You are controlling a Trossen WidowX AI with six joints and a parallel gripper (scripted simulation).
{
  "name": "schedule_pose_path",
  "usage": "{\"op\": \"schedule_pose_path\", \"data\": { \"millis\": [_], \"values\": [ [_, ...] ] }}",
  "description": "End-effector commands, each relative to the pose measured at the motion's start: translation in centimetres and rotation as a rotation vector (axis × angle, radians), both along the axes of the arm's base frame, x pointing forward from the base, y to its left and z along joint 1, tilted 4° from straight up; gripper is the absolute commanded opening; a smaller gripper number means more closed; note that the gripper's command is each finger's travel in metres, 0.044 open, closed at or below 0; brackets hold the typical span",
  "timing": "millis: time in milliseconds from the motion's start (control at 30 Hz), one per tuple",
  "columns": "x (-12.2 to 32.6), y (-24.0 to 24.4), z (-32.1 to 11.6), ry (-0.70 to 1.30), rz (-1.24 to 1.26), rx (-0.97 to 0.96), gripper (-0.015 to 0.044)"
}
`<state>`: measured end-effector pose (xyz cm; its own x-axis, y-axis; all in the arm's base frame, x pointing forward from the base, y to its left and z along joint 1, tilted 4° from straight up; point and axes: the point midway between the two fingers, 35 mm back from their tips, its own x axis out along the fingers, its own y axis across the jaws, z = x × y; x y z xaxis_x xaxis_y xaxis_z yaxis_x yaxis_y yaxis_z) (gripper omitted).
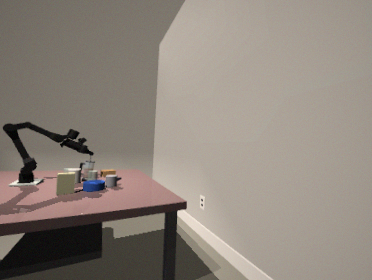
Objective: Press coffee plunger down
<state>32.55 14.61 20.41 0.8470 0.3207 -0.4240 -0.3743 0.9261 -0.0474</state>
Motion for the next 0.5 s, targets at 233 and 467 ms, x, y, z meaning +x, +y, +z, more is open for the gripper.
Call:
{"op": "schedule_pose_path", "data": {
  "millis": [233, 467],
  "values": [
    [0.25, -0.09, -3.08, 0.072, 0.001, -0.040, 0.0128],
    [0.46, 0.00, -2.97, 0.071, 0.001, -0.040, 0.0128]
  ]
}}
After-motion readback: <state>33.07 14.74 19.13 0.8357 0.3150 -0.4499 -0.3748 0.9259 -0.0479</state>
